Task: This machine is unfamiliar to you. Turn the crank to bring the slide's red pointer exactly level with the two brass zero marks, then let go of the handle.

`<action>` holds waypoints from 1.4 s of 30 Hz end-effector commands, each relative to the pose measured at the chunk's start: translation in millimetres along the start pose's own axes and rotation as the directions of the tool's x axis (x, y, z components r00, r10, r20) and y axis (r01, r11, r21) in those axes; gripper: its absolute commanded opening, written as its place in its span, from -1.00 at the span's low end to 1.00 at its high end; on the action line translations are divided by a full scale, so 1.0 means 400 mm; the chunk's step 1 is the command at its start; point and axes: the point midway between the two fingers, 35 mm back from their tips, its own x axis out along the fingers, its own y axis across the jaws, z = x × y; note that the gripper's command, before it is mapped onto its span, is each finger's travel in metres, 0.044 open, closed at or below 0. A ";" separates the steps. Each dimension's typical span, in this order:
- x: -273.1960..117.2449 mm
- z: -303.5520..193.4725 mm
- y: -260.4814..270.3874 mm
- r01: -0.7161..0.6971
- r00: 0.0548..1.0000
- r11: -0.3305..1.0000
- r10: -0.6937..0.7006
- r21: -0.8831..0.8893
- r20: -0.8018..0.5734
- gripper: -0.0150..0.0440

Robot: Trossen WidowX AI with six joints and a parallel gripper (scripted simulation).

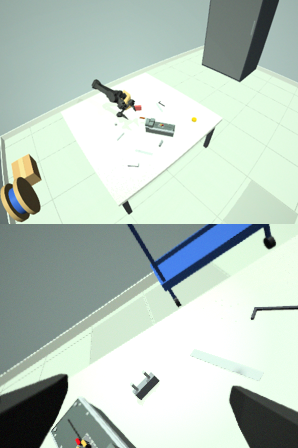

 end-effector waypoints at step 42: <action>0.276 -0.399 0.347 0.035 0.852 0.827 -0.319 -0.562 -0.415 1.00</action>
